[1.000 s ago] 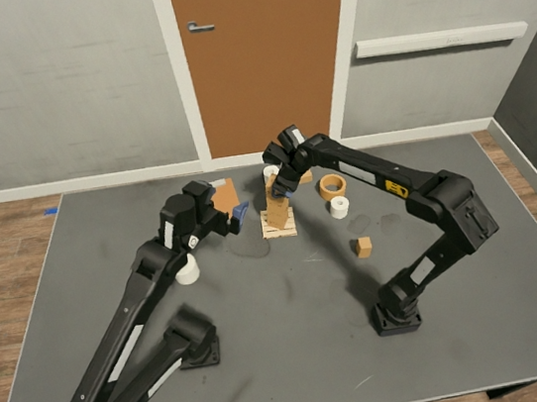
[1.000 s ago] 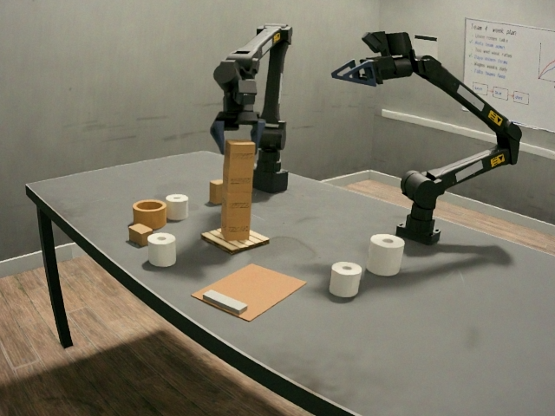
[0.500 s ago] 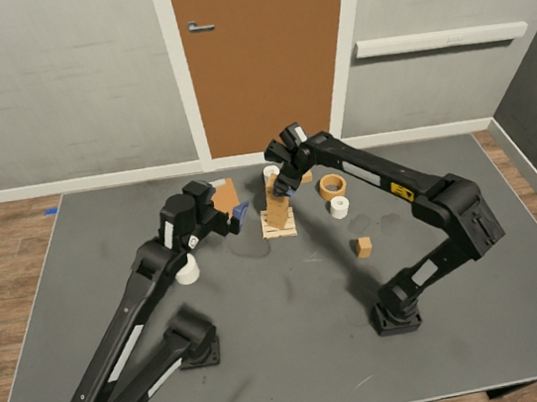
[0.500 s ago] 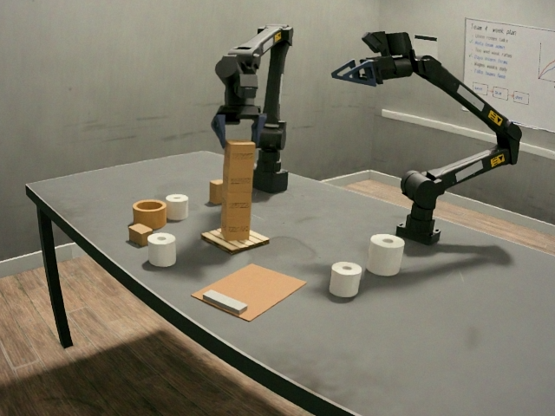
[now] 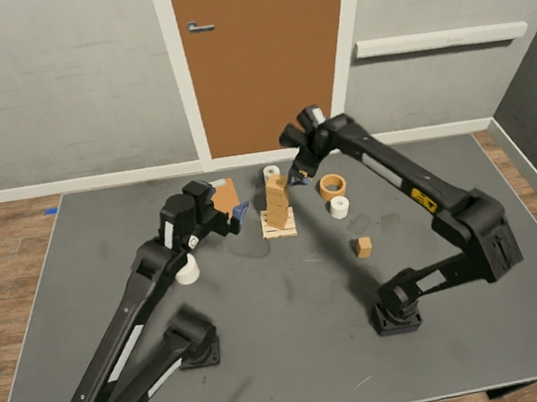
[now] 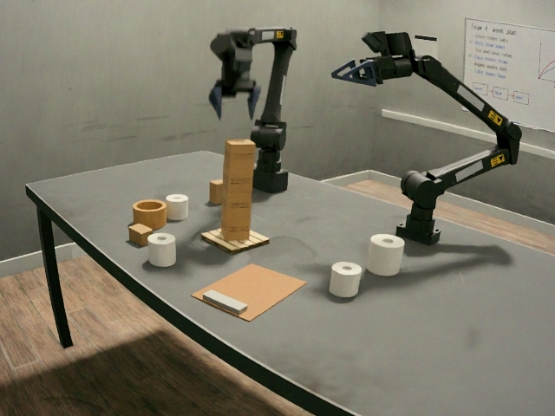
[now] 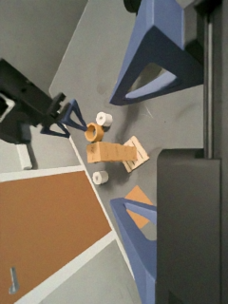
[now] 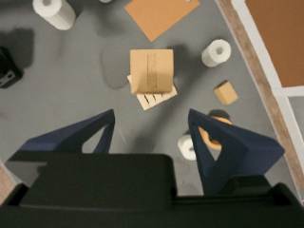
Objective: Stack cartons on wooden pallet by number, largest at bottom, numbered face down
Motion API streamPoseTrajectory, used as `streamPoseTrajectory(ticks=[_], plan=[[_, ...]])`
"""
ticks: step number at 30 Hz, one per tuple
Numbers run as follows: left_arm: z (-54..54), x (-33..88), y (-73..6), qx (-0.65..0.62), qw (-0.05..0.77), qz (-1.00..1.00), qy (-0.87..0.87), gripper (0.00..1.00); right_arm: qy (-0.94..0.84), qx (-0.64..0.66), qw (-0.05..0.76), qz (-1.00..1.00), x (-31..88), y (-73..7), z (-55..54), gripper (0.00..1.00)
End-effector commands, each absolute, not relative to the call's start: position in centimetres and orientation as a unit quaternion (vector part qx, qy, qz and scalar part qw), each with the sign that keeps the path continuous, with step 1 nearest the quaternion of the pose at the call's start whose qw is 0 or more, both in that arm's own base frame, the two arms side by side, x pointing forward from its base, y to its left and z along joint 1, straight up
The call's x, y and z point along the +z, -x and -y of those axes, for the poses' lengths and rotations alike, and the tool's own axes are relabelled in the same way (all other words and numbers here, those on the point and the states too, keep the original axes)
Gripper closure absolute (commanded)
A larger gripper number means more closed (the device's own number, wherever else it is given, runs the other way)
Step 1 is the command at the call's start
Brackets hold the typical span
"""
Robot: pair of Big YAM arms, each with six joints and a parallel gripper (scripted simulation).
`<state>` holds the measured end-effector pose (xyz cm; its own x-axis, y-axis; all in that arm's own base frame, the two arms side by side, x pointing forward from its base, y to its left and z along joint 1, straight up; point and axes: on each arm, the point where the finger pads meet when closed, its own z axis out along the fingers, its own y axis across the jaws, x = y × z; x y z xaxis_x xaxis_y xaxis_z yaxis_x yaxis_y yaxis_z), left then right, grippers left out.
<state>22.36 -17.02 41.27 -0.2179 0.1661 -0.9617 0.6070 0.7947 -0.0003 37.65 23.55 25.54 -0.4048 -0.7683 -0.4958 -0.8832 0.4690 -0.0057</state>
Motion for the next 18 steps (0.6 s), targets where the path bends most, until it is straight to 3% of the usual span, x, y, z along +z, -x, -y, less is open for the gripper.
streamPoseTrajectory(ticks=[1, 7, 18], plan=[[17.0, 41.6, -22.5, -0.192, 0.572, -0.756, -0.254, 0.00, 0.506, 0.122, 0.258, -0.814, 32.8, -38.1, -22.1, 0.17], [17.0, 41.6, -22.5, -0.192, 0.572, -0.756, -0.254, 0.00, 0.510, 0.131, 0.214, -0.823, 29.4, -37.4, -22.7, 0.17], [17.0, 41.6, -22.5, -0.192, 0.572, -0.756, -0.254, 0.00, 0.506, 0.129, 0.218, -0.825, 29.5, -37.4, -22.2, 0.17]])
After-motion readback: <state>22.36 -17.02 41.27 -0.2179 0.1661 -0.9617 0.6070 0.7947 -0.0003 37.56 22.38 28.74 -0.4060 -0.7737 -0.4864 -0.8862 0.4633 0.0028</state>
